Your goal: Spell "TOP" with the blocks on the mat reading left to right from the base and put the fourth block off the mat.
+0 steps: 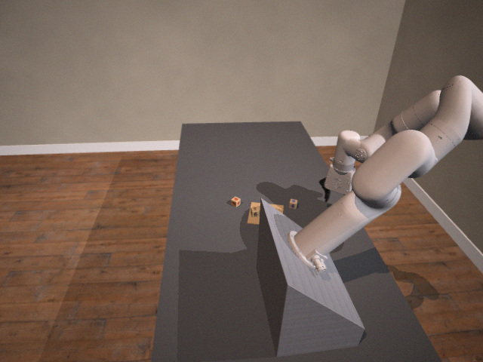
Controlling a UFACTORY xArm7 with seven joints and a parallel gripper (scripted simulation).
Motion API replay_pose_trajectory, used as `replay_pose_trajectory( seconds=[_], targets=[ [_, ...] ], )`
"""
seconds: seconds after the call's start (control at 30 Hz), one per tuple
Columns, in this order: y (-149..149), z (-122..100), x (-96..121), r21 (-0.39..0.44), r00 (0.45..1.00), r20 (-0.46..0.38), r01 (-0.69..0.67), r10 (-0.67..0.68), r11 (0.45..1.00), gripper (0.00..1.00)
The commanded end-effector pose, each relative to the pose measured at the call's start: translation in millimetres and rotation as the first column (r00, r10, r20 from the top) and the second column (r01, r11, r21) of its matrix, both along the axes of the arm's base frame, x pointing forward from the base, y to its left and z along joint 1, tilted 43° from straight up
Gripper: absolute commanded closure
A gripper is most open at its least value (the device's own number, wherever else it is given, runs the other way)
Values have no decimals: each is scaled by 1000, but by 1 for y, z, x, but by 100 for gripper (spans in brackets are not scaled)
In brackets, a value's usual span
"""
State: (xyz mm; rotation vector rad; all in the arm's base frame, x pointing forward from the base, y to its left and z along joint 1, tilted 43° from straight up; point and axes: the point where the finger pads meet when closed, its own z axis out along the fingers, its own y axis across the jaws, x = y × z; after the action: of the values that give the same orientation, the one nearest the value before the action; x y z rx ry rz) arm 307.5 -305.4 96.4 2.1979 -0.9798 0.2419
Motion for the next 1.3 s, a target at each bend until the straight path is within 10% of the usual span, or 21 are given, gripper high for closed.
replay_pose_trajectory(
  seconds=[0.0,1.27],
  targets=[
    [1,0,1,0,1000,2,-3,3,1000,31],
    [-15,-16,-1,0,1000,2,-3,3,1000,31]
  ],
)
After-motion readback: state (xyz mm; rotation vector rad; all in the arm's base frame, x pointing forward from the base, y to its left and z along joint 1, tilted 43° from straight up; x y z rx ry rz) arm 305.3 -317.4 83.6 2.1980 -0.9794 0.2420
